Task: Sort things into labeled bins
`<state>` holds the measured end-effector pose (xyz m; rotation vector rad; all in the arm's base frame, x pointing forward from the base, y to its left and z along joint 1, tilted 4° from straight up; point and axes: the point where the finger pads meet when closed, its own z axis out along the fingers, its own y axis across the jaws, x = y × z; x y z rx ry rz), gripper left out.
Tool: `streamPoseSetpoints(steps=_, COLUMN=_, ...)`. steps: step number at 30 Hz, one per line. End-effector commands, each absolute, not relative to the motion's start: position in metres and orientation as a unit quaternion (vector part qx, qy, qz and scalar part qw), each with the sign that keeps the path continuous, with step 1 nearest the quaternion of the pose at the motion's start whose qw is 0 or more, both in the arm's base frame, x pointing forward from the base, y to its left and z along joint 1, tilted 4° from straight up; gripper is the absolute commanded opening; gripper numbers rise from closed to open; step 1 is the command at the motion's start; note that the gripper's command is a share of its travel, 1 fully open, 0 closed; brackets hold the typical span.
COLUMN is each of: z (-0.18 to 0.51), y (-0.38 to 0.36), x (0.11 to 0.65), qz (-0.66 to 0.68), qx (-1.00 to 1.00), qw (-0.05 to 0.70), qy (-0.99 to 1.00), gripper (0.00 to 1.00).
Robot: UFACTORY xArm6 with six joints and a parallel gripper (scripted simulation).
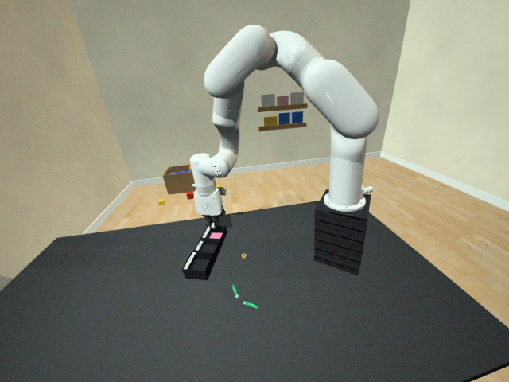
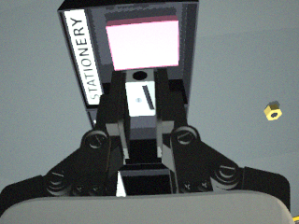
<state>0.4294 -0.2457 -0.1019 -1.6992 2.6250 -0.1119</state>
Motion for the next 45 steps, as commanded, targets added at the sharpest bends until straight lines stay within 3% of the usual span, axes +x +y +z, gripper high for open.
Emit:
streamPoseSetpoints(steps=1, z=-0.106, y=-0.246, x=0.431, qz=-0.037, qx=-0.543, qw=0.007, qy=0.839, gripper=0.0)
streamPoseSetpoints(steps=38, z=-0.142, y=-0.247, x=0.432, qz=-0.037, qx=-0.543, qw=0.007, qy=0.839, gripper=0.0)
streamPoseSetpoints(steps=39, z=-0.142, y=-0.247, x=0.432, qz=-0.037, qx=-0.543, qw=0.007, qy=0.839, gripper=0.29)
streamPoseSetpoints(steps=45, z=-0.142, y=-0.247, x=0.432, qz=-0.037, qx=-0.543, qw=0.007, qy=0.839, gripper=0.29)
